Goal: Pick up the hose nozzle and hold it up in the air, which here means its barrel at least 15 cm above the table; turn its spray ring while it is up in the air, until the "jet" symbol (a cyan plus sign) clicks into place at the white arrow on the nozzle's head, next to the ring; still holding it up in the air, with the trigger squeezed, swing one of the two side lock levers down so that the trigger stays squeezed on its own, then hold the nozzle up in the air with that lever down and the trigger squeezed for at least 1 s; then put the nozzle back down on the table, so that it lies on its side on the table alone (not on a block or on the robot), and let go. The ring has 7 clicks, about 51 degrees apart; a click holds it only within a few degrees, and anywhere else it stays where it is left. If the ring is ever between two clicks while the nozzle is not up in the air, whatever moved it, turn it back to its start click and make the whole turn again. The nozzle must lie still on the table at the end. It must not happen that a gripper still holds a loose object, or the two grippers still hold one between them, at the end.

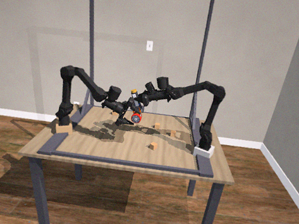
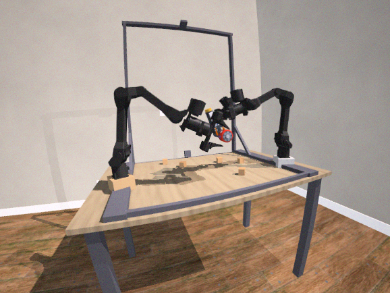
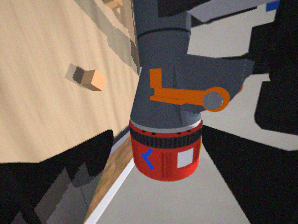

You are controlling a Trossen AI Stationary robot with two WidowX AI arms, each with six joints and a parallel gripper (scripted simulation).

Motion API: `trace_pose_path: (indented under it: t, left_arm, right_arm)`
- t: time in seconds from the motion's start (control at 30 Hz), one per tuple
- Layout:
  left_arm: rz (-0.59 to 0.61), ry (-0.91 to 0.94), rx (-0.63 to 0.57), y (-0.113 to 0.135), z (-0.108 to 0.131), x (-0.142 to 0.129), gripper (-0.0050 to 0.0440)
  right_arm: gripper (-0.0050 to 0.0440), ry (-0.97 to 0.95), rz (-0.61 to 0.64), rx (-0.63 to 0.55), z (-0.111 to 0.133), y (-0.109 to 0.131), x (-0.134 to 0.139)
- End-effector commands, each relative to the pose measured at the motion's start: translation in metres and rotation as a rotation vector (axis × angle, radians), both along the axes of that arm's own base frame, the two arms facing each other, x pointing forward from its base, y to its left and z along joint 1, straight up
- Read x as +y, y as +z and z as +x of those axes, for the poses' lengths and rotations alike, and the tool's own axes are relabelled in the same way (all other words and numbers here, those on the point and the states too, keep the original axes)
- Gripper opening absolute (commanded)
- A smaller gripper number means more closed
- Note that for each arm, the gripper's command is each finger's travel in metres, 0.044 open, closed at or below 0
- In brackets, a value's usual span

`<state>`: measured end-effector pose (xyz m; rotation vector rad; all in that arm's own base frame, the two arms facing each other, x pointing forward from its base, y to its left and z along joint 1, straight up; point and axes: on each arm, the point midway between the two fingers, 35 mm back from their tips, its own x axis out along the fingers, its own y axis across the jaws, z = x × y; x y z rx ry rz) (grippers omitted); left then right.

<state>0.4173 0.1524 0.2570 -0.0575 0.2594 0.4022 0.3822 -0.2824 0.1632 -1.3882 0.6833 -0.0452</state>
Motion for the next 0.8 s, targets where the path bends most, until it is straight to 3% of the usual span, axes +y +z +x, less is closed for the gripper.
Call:
trace_pose_path:
  t: [0.0, 0.77]
  left_arm:
    - [0.021, -0.001, -0.043, 0.019, 0.0, 0.0, 0.017]
    - [0.021, -0.001, -0.043, 0.019, 0.0, 0.0, 0.017]
  right_arm:
    - [0.0408, -0.004, -0.019, -0.018, 0.001, 0.012, -0.002]
    - [0.0408, -0.001, -0.018, -0.018, -0.022, 0.022, 0.011]
